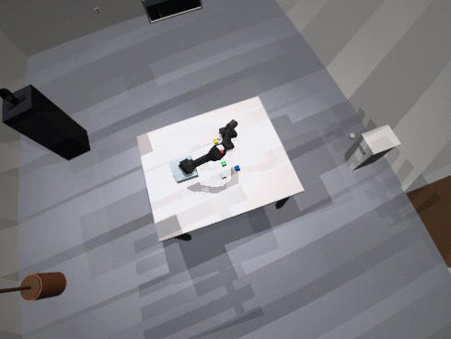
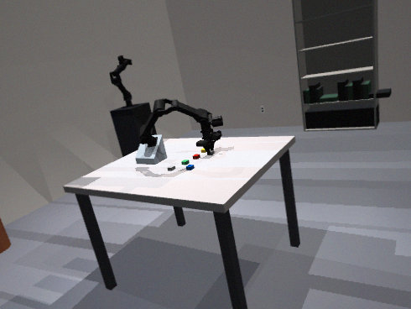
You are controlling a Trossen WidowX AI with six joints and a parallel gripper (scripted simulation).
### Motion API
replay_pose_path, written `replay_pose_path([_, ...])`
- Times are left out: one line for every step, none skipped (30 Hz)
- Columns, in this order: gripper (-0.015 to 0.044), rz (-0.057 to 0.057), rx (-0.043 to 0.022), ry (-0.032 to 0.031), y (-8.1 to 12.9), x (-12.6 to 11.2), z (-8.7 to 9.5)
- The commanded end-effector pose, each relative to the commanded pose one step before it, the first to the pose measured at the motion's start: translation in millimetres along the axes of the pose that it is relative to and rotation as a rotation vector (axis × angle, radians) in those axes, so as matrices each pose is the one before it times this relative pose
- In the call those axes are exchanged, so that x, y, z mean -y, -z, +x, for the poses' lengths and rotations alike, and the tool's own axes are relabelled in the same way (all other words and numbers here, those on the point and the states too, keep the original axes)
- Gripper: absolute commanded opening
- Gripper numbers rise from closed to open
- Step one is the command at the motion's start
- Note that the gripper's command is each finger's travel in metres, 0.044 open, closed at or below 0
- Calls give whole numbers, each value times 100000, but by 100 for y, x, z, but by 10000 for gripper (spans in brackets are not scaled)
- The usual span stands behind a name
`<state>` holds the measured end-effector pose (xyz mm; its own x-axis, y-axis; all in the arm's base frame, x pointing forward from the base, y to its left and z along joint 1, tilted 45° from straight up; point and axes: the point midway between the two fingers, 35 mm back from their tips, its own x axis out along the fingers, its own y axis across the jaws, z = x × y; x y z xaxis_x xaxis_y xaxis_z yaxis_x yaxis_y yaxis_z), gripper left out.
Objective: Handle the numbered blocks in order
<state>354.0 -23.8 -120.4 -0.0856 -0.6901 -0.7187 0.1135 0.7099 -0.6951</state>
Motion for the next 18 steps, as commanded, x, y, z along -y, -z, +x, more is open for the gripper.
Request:
replay_pose_path([120, -8, 398, 152, -66, -13, -691])
replay_pose_path([120, 0, 0, -7, 0, -1, -192])
replay_pose_path([120, 0, -1, -6, 1, -1, -192])
replay_pose_path([120, 0, -1, -4, 2, 0, -155])
replay_pose_path([120, 0, 0, -2, 1, 0, -93])
replay_pose_path([120, 0, 0, -1, 1, 0, -31])
replay_pose_path([120, 0, 0, 0, 0, 0, 0])
replay_pose_path([120, 0, 0, 0, 0, 0, 0])
replay_pose_path([120, 0, 0, 0, 0, 0, 0])
replay_pose_path([120, 0, 0, 0, 0, 0, 0])
replay_pose_path([120, 0, 0, 0, 0, 0, 0])
replay_pose_path([120, 0, 0, 0, 0, 0, 0])
replay_pose_path([120, 0, 0, 0, 0, 0, 0])
replay_pose_path([120, 0, 0, 0, 0, 0, 0])
replay_pose_path([120, 0, 0, 0, 0, 0, 0])
replay_pose_path([120, 0, 0, 0, 0, 0, 0])
replay_pose_path([120, 0, 0, 0, 0, 0, 0])
replay_pose_path([120, 0, 0, 0, 0, 0, 0])
